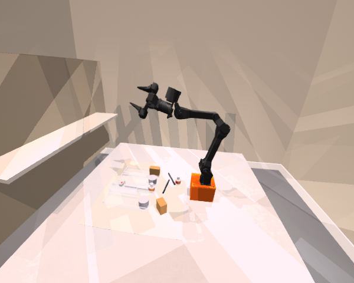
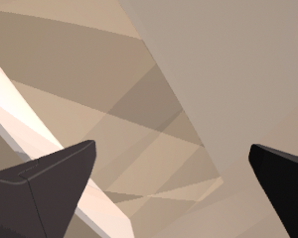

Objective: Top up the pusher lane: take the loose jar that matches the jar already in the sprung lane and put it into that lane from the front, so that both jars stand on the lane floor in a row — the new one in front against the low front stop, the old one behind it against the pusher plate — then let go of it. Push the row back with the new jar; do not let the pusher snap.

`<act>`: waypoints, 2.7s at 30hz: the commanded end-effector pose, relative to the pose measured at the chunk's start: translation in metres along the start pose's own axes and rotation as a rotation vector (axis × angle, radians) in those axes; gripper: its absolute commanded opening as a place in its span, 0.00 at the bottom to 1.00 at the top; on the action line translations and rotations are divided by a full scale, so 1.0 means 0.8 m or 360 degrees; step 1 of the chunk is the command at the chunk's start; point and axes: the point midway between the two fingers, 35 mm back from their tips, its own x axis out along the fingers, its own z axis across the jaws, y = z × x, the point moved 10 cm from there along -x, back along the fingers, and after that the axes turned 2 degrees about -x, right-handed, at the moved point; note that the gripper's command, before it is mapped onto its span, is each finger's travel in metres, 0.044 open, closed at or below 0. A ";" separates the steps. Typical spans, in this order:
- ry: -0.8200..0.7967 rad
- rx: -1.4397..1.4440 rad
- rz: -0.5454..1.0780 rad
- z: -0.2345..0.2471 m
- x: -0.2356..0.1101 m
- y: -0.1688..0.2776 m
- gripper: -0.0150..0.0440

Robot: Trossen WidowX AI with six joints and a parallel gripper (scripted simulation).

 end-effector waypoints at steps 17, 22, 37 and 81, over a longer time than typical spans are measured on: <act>-0.1051 0.0396 0.1333 0.160 -0.098 0.224 1.00; -0.1251 0.0568 0.1736 0.188 -0.153 0.263 1.00; -0.1589 0.0992 0.2620 0.231 -0.274 0.297 1.00; -0.1590 0.0992 0.2621 0.314 -0.304 0.348 0.78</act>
